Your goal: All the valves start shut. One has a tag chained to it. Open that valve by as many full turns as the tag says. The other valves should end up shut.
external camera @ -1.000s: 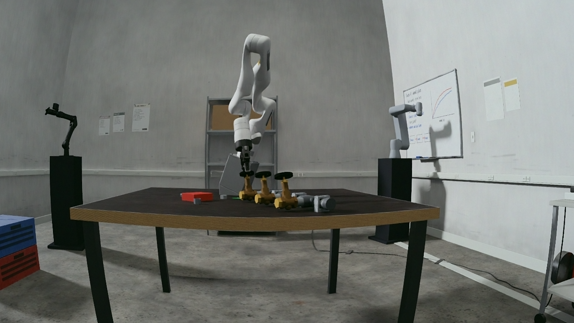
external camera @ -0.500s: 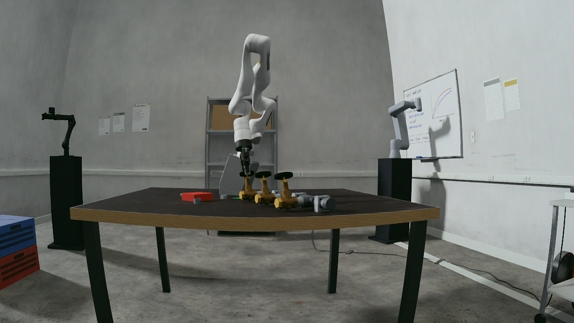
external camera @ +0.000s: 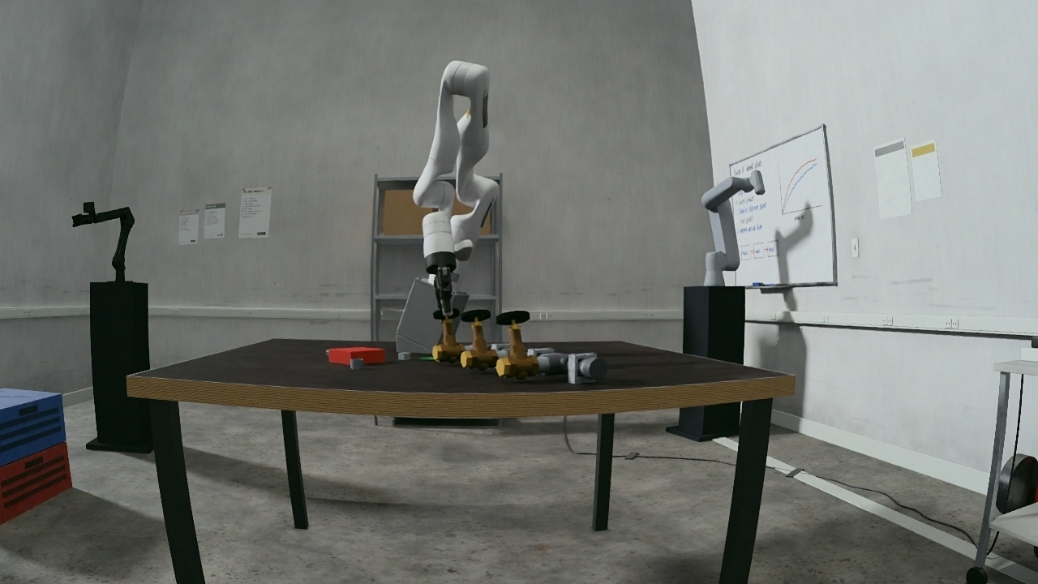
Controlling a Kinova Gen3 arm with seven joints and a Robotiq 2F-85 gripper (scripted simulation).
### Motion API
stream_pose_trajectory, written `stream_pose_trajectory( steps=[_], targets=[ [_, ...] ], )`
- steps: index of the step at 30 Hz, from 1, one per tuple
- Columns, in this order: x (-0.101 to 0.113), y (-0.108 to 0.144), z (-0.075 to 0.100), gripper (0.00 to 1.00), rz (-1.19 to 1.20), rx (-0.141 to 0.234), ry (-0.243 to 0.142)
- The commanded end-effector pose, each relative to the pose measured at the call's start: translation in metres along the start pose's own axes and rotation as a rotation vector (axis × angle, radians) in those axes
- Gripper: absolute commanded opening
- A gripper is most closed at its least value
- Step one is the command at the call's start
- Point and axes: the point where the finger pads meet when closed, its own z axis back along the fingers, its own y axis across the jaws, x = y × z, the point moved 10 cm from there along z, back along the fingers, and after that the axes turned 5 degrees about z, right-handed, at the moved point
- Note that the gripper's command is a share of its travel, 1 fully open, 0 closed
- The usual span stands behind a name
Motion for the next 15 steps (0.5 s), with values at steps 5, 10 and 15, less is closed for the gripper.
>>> stream_pose_trajectory(
  steps=[5,10,15],
  targets=[
    [0.0001,0.0003,0.0000,0.68,0.005,0.001,0.000],
    [0.0002,0.0003,0.0000,0.68,0.018,0.001,0.000],
    [0.0002,0.0003,0.0000,0.68,0.044,0.001,0.000]
  ],
)
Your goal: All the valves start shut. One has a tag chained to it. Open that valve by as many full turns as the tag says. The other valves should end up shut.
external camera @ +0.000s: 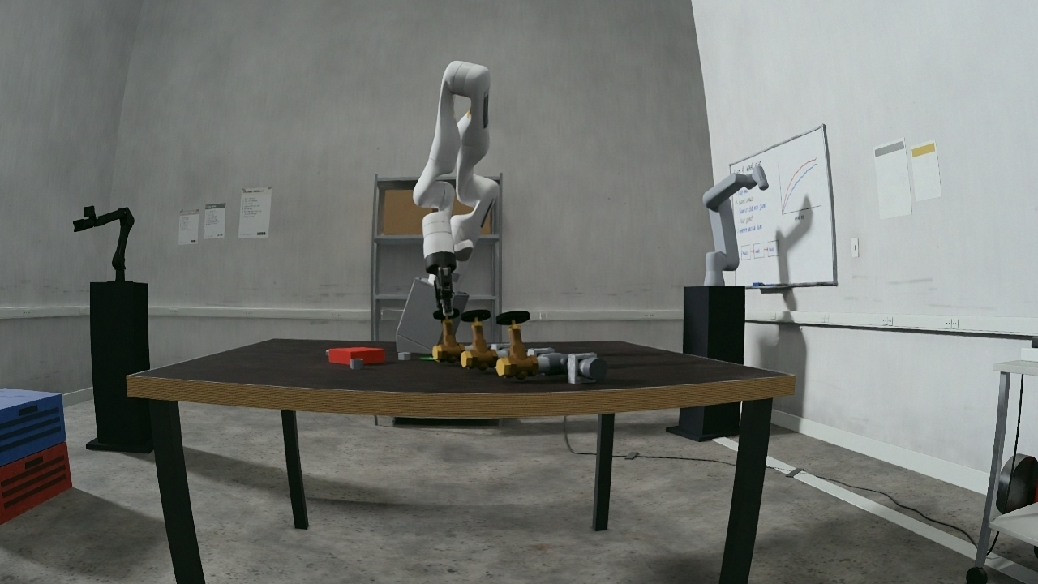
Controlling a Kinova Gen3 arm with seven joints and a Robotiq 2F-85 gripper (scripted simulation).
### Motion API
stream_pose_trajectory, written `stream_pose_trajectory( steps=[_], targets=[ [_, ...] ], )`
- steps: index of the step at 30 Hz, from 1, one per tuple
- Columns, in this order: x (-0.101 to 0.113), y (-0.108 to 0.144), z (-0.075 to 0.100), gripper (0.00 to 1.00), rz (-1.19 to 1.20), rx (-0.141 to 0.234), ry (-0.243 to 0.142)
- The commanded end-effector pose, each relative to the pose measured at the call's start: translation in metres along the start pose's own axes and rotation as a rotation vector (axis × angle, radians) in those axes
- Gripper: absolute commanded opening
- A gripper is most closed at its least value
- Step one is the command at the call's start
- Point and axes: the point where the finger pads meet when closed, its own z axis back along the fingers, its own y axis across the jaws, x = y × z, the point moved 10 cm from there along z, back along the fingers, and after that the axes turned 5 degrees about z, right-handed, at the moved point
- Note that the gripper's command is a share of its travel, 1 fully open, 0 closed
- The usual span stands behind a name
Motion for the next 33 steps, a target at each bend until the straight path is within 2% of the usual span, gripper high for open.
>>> stream_pose_trajectory(
  steps=[1,14,33],
  targets=[
    [0.0001,0.0003,0.0003,0.68,0.021,0.001,-0.001],
    [0.0001,0.0003,0.0003,0.68,0.183,0.001,-0.001],
    [0.0000,0.0003,0.0003,0.68,0.669,0.001,-0.001]
  ],
)
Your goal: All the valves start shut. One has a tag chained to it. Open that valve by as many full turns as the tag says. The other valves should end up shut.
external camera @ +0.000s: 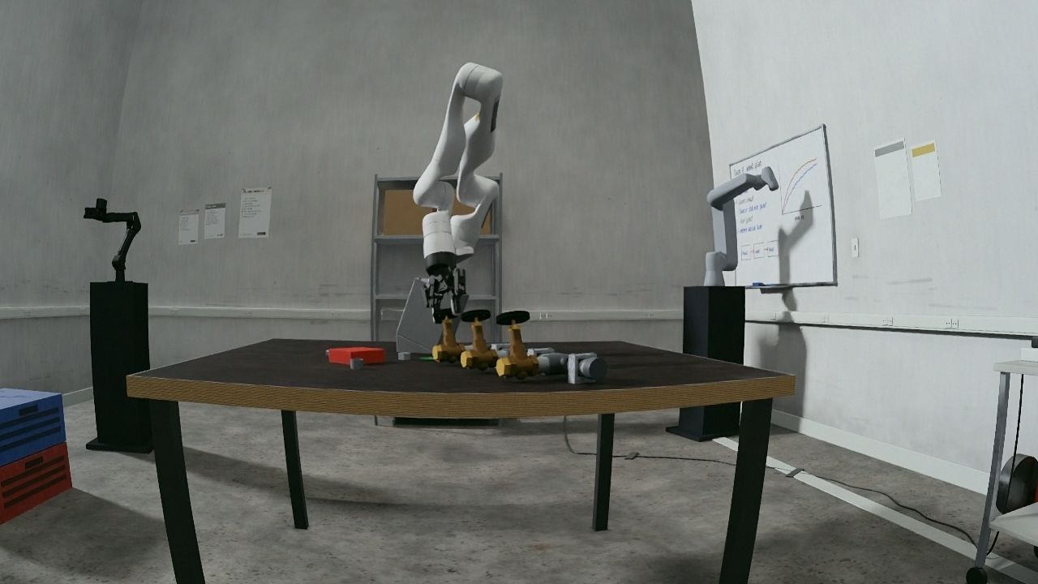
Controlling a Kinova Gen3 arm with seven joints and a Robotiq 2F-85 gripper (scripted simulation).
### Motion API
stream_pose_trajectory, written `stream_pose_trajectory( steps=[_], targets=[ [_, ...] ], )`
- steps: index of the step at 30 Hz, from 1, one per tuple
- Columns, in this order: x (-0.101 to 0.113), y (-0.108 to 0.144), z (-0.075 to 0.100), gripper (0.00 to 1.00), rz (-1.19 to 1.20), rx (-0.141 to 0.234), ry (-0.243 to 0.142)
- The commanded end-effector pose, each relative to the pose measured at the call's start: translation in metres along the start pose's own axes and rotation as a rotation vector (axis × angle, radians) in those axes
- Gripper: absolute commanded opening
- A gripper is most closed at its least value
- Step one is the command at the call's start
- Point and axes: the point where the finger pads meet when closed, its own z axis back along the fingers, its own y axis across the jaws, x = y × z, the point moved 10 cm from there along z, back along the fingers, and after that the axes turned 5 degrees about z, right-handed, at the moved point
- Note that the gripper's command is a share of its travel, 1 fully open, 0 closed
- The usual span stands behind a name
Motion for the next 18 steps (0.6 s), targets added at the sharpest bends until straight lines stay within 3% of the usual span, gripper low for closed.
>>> stream_pose_trajectory(
  steps=[1,18],
  targets=[
    [-0.0001,-0.0002,0.0004,0.68,0.110,0.004,-0.007],
    [-0.0001,-0.0002,0.0004,0.68,0.702,0.002,-0.008]
  ],
)
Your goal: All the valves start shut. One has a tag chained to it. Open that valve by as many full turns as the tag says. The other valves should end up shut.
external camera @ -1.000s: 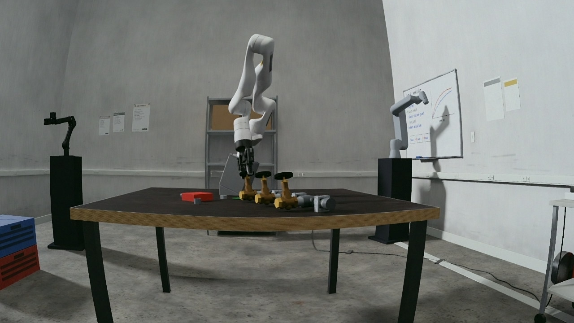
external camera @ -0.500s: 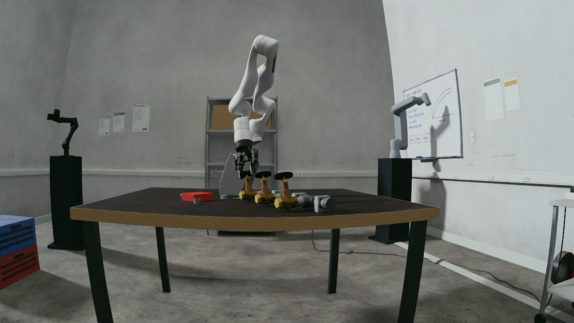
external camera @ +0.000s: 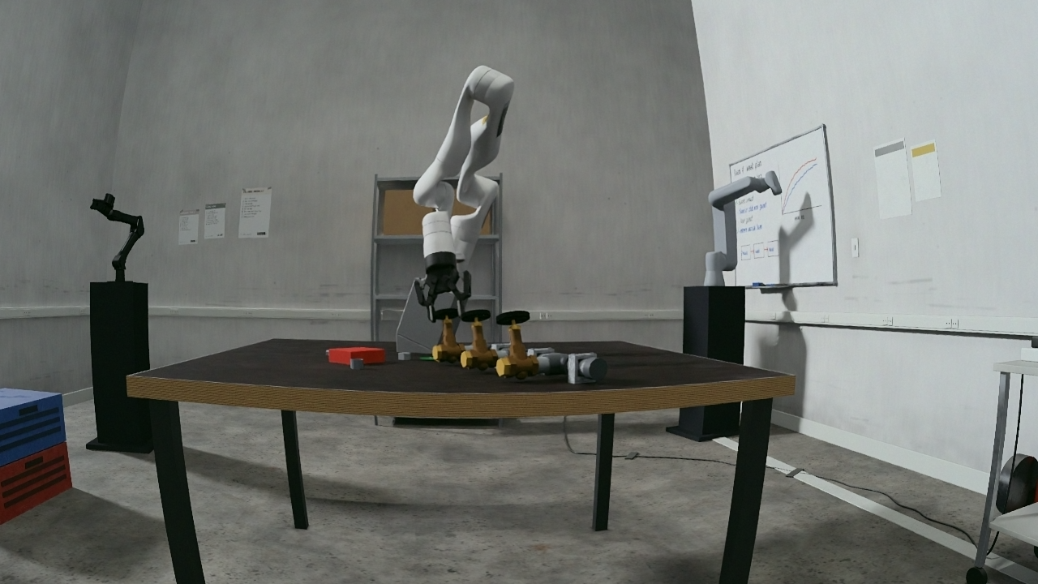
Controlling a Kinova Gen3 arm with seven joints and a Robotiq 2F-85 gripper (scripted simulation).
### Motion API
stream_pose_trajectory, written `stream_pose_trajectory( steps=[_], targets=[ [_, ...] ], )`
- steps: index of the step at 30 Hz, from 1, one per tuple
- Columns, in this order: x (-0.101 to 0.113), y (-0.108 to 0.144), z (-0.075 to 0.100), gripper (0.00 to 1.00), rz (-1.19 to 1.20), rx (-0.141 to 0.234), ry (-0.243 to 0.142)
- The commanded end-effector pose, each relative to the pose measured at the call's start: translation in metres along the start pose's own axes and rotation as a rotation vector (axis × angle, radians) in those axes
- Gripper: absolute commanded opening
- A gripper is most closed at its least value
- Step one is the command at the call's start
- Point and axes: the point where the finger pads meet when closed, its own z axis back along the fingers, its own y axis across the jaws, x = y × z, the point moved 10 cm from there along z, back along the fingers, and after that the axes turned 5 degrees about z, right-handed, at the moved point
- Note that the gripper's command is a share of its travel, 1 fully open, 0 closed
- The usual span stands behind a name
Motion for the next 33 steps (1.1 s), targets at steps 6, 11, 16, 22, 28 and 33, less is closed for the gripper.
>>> stream_pose_trajectory(
  steps=[6,11,16,22,28,33],
  targets=[
    [-0.0007,-0.0001,0.0004,0.68,0.356,-0.002,-0.014],
    [-0.0007,-0.0001,0.0004,0.68,0.561,-0.003,-0.014],
    [-0.0007,-0.0001,0.0004,0.68,0.681,-0.004,-0.014],
    [-0.0007,-0.0001,0.0004,0.68,0.910,-0.006,-0.014],
    [-0.0007,-0.0001,0.0004,0.68,1.118,-0.007,-0.013],
    [-0.0007,-0.0001,0.0004,0.68,1.213,-0.008,-0.013]
  ],
)
